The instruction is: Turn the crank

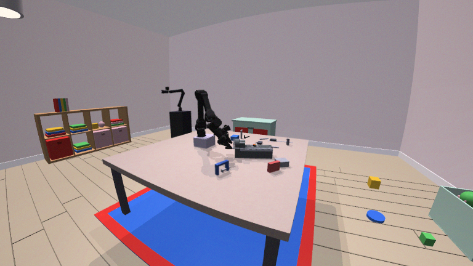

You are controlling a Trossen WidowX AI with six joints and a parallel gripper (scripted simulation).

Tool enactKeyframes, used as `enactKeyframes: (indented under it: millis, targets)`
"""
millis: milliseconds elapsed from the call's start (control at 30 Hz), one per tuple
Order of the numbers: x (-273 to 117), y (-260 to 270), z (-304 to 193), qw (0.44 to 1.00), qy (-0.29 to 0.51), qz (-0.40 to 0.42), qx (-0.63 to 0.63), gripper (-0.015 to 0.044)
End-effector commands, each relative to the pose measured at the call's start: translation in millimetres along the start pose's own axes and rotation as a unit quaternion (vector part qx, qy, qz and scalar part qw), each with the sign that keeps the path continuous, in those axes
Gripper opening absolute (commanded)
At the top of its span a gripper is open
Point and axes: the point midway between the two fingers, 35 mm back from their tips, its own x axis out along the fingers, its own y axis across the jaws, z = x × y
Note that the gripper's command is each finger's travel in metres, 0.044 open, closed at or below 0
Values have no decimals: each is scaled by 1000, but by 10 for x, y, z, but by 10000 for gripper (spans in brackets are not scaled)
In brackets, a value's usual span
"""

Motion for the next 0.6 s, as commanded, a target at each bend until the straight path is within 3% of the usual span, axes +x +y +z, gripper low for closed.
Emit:
enactKeyframes:
  millis: [0, 367, 567]
  targets:
    - [-52, -16, 65, 1000, 2, -1, 3, 440]
    - [-768, 3, 780, 1000, 0, 0, 0, 440]
    - [-776, -6, 893, 998, 14, 5, -60, 440]
